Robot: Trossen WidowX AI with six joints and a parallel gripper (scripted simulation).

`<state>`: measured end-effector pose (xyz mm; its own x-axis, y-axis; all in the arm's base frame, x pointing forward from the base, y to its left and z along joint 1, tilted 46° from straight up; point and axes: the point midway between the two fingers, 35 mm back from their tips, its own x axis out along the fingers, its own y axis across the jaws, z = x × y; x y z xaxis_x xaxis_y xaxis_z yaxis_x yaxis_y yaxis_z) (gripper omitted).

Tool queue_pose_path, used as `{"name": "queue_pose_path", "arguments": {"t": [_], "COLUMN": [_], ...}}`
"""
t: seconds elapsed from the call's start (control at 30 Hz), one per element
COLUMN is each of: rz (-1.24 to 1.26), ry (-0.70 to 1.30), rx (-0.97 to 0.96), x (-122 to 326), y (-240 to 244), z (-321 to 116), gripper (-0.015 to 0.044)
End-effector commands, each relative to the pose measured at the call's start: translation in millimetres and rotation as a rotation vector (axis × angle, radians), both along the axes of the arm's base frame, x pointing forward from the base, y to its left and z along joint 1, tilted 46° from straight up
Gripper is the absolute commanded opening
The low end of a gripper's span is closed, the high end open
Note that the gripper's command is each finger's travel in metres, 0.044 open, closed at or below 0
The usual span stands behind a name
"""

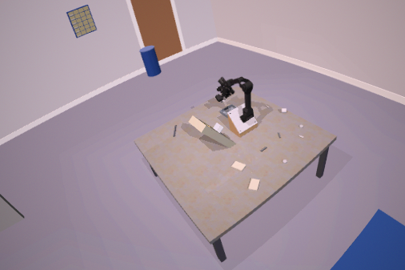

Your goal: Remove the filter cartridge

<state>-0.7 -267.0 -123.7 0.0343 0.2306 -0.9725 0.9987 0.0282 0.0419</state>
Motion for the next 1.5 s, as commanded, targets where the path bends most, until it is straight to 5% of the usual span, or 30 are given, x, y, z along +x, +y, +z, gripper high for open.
{"name": "queue_pose_path", "arguments": {"t": [0.0, 0.2, 1.07, 1.47], "rz": [-0.08, -0.177, -0.18, -0.184], "ry": [0.08, 0.175, 0.179, 0.175], "rx": [0.014, 0.024, 0.026, 0.027], "x": [-26.3, -55.1, -55.4, -54.8], "y": [21.7, 50.1, 104.5, 102.1], "z": [-18.3, -34.5, -88.0, -85.6], "gripper": [0.0, 0.0, 0.0, 0.0315]}}
